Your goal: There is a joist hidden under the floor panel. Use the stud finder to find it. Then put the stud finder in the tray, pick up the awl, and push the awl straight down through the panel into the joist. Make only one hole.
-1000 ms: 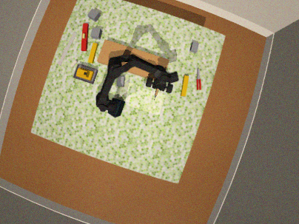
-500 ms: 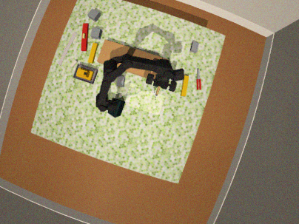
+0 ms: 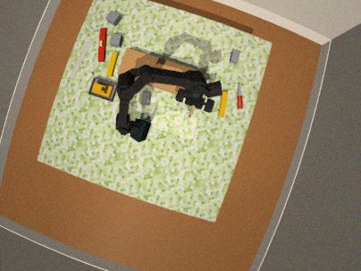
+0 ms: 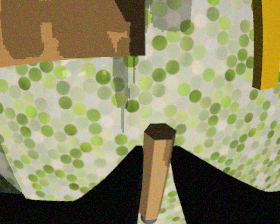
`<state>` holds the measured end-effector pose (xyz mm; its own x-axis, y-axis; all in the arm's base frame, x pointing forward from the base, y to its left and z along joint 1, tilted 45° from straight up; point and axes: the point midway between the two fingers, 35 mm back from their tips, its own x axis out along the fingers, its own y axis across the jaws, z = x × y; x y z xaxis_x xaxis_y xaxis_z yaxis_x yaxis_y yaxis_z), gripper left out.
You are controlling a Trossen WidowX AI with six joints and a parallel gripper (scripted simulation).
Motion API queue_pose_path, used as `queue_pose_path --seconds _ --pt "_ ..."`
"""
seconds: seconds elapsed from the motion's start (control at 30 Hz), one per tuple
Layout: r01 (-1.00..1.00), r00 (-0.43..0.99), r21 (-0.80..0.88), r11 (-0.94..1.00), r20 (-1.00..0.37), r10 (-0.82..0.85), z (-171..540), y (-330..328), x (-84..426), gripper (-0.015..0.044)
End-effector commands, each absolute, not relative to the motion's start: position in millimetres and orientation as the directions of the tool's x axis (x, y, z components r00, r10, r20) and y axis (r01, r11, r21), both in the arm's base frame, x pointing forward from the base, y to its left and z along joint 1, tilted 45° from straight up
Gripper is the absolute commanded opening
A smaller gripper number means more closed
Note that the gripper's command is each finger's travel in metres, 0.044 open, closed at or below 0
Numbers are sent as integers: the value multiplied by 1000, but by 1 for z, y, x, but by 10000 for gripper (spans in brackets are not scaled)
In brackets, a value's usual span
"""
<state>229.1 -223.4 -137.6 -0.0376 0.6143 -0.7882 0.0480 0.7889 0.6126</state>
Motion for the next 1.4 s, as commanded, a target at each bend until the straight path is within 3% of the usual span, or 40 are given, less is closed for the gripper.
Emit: queue_pose_path --seconds 0.0,0.7,1.37 --pt "104 -37 541 834 -836 547 -135 -231 226 0" --pt "445 -24 152 882 -983 181 -129 -255 203 0" --pt "770 2 -125 626 -980 -198 -103 -273 176 0"
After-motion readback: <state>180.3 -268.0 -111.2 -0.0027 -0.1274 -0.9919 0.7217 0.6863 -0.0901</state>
